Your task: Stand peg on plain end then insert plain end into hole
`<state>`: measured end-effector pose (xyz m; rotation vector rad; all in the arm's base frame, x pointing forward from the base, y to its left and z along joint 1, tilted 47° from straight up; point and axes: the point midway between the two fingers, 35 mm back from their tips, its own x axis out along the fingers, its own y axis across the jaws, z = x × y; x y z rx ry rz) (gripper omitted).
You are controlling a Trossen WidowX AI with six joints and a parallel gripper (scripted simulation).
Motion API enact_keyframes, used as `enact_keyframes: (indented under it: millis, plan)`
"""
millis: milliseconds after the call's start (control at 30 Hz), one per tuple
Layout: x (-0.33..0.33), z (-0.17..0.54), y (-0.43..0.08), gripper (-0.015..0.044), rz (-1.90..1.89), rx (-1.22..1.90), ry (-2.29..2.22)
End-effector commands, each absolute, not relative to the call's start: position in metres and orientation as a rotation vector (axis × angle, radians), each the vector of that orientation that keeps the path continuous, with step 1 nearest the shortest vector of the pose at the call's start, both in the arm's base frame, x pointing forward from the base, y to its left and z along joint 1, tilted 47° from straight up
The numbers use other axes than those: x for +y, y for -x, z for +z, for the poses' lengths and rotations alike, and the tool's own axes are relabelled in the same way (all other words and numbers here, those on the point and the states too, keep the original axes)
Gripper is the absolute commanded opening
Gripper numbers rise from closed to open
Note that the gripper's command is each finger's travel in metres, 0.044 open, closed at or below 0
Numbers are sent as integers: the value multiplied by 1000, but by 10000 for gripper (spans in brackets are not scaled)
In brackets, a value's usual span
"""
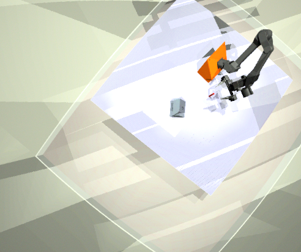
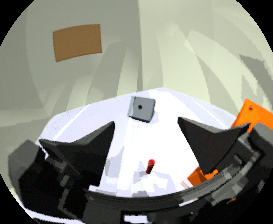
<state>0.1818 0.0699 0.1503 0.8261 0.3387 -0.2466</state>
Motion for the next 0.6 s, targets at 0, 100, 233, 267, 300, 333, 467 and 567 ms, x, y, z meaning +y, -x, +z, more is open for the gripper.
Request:
enact_keyframes:
  millis: [0,100,233,267,300,333,467,567]
  plan:
    - [50,167,-178,440,-222,320,-830]
    - [32,178,-172,440,-202,292,-822]
    - [23,183,-168,440,-192,274,-816]
    - [23,183,-168,440,-192,277,-812]
    - [24,182,-169,440,-193,289,-798]
    - [25,180,-169,440,-194,308,-776]
    - [29,171,-170,440,-199,404,-676]
    - [32,165,-171,440,-201,479,-607]
